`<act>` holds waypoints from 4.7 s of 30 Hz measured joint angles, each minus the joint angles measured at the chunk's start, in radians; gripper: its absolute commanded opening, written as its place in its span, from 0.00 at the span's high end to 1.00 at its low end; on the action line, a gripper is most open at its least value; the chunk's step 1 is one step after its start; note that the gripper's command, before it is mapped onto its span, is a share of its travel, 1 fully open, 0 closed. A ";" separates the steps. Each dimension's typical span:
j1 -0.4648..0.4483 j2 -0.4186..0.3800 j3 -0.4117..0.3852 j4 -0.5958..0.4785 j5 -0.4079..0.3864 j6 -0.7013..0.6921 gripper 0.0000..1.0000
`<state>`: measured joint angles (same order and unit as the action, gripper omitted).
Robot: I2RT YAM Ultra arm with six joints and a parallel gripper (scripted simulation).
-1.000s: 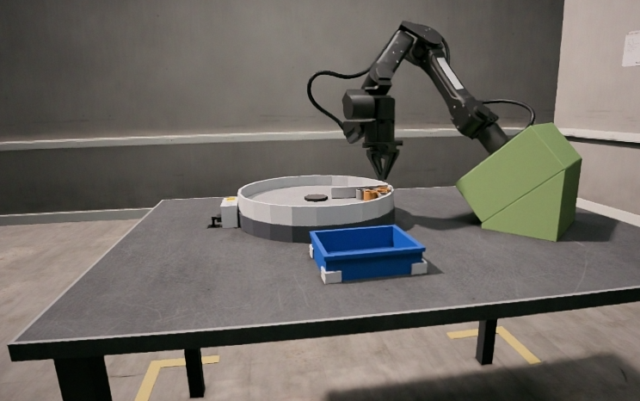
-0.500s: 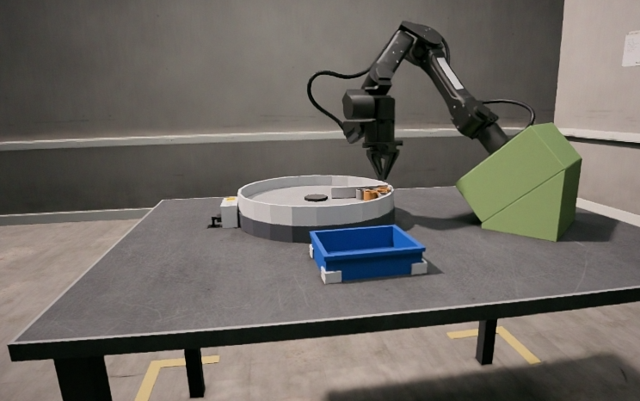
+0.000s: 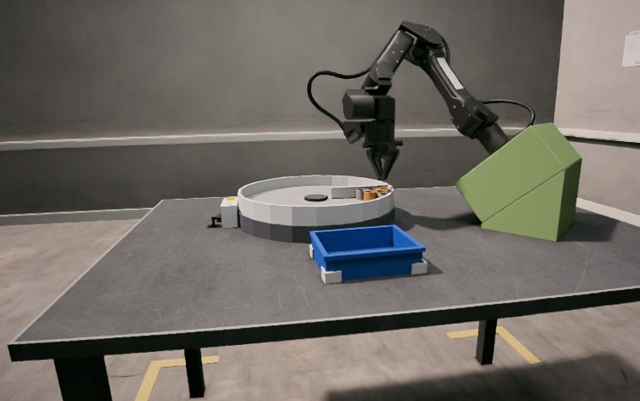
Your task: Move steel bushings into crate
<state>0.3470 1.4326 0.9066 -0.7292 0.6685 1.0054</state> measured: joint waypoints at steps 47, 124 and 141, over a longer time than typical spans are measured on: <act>0.000 -0.003 -0.006 0.000 0.000 0.000 0.87; 0.000 0.002 0.002 0.000 0.000 0.000 0.87; -0.060 0.040 -0.050 0.088 -0.017 -0.053 0.87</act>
<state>0.2871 1.4723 0.8566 -0.6415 0.6514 0.9520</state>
